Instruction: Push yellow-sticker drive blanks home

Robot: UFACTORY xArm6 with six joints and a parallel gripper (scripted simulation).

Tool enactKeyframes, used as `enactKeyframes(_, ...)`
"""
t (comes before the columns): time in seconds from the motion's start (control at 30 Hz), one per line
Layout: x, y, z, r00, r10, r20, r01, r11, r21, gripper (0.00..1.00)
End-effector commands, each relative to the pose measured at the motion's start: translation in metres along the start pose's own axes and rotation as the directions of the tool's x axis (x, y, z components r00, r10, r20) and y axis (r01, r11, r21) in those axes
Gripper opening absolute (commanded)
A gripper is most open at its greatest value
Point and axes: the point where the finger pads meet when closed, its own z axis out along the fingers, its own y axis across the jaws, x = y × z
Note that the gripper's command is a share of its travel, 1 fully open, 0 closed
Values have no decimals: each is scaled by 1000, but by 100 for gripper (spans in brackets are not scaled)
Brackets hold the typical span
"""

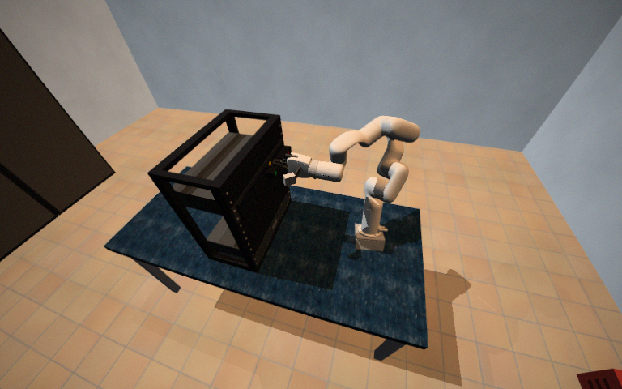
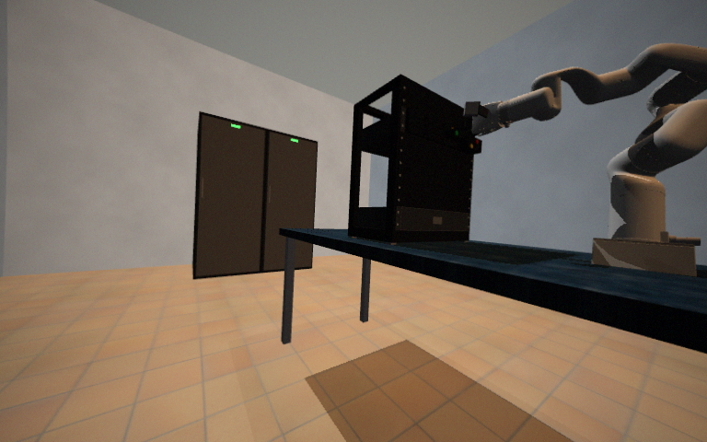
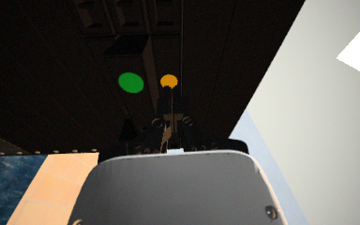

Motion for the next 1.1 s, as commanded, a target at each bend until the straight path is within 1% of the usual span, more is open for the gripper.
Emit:
enactKeyframes(0.0,0,2,-27,1000,2,0,-2,1000,-2,0)
enactKeyframes(0.17,0,2,-57,1000,2,0,-2,1000,-2,0)
enactKeyframes(0.3,0,2,-72,1000,2,0,-2,1000,-2,0)
enactKeyframes(0.5,0,2,-78,1000,2,0,-2,1000,-2,0)
enactKeyframes(0.73,-2,1,-79,1000,2,0,-2,1000,-2,0)
enactKeyframes(0.93,-9,-3,-80,1000,2,0,-2,1000,-2,0)
enactKeyframes(1.07,-25,-12,-80,1000,2,0,-2,1000,-2,0)
